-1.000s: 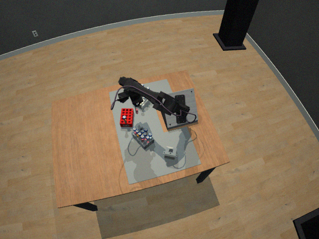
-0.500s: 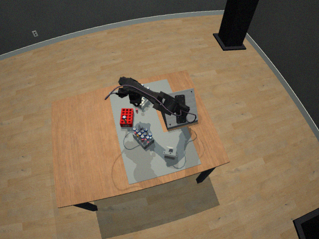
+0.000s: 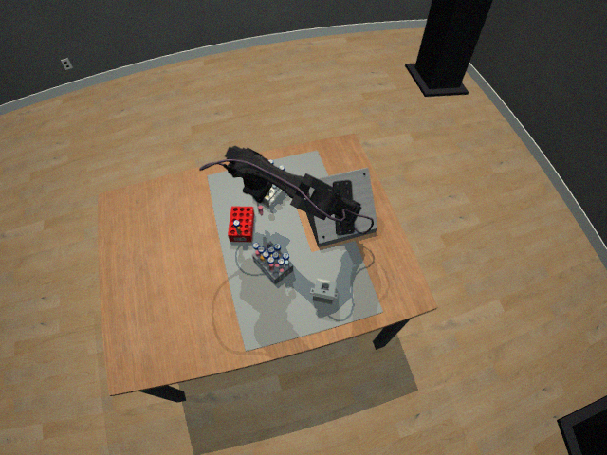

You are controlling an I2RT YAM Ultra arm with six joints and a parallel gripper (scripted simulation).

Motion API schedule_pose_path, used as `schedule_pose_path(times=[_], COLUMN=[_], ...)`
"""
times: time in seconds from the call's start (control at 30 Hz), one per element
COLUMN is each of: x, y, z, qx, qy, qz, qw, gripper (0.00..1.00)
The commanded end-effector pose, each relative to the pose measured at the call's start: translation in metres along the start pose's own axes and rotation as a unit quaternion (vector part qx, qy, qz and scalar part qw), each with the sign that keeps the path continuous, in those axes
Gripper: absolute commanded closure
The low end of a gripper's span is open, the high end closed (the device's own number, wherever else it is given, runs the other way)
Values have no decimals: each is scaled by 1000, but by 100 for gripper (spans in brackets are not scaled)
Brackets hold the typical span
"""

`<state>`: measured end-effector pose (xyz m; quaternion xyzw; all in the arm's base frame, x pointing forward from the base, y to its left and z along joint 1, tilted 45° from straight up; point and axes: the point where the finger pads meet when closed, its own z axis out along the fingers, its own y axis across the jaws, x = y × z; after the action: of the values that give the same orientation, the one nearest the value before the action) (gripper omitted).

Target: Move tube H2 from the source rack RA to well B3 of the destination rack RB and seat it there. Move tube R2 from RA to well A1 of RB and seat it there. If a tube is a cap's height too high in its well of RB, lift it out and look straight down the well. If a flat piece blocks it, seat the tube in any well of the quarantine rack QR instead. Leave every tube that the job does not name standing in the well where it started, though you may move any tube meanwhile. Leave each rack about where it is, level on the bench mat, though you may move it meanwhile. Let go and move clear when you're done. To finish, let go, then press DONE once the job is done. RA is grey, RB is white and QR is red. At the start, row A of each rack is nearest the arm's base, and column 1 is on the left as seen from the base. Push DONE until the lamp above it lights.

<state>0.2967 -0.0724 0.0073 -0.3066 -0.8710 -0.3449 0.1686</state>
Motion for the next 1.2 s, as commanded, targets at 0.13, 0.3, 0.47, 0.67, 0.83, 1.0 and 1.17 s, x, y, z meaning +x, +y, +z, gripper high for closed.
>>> schedule_pose_path(times=[0.13, 0.3, 0.47, 0.67, 0.83, 1.0, 1.17], x=[-2, -6, -12, -20, -25, -33, -41], y=[0, 9, 20, 18, 26, 29, 32], z=[-10, -3, -3, -7, -3, -5, -5], qx=[-6, -5, -5, -10, -5, -7, -8], qy=[-15, 0, 0, -4, -1, -2, -2], qz=[130, 151, 151, 158, 151, 154, 154], qw=[991, 989, 989, 987, 988, 988, 988], gripper=[100, 100, 100, 100, 100, 100, 100])
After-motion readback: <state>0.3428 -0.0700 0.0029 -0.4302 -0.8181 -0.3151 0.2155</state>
